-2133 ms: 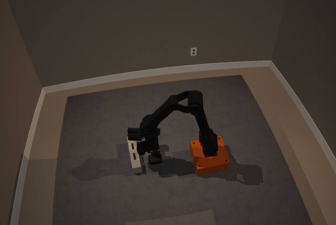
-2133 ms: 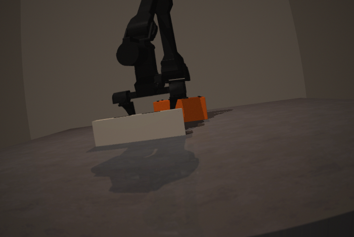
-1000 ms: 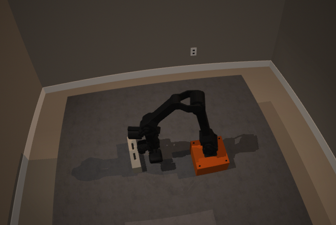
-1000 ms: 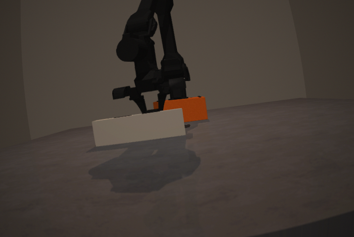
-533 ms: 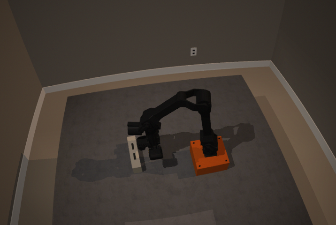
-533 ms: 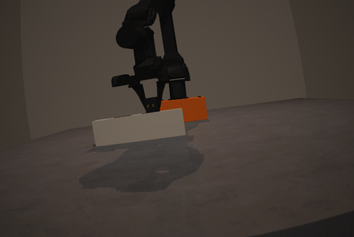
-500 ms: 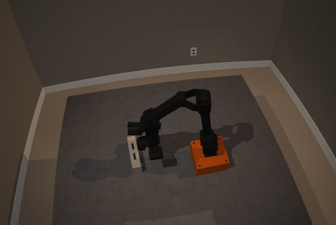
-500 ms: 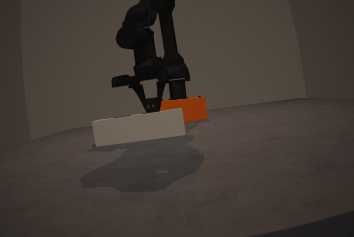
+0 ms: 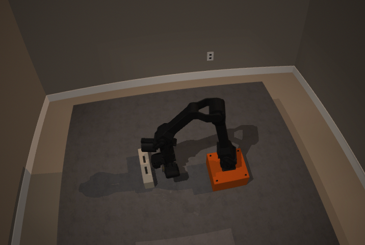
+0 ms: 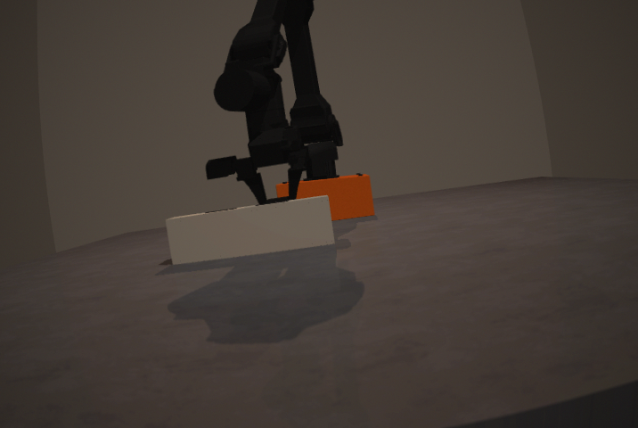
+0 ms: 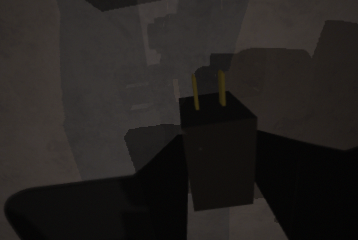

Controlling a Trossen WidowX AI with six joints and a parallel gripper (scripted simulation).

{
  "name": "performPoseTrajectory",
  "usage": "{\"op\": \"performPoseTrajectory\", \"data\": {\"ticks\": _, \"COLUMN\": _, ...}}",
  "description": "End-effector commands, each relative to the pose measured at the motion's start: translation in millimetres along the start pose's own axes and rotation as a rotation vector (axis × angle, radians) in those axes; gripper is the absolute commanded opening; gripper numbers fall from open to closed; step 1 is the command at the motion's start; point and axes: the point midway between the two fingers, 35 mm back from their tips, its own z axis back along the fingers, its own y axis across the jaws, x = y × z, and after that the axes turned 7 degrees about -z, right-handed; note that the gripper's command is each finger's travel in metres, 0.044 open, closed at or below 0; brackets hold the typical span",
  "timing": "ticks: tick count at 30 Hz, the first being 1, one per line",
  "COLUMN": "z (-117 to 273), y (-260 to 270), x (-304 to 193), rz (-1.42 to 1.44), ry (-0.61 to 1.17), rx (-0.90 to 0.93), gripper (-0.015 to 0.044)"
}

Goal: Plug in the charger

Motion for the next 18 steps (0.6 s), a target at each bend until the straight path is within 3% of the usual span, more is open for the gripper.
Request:
{"op": "performPoseTrajectory", "data": {"ticks": 1, "z": -2, "y": 0, "x": 2, "rz": 0.009, "ry": 0.002, "rx": -0.004, "gripper": 0.0000}}
{"op": "performPoseTrajectory", "data": {"ticks": 18, "z": -3, "y": 3, "x": 23, "rz": 0.015, "ry": -0.001, "rx": -0.004, "gripper": 0.0000}}
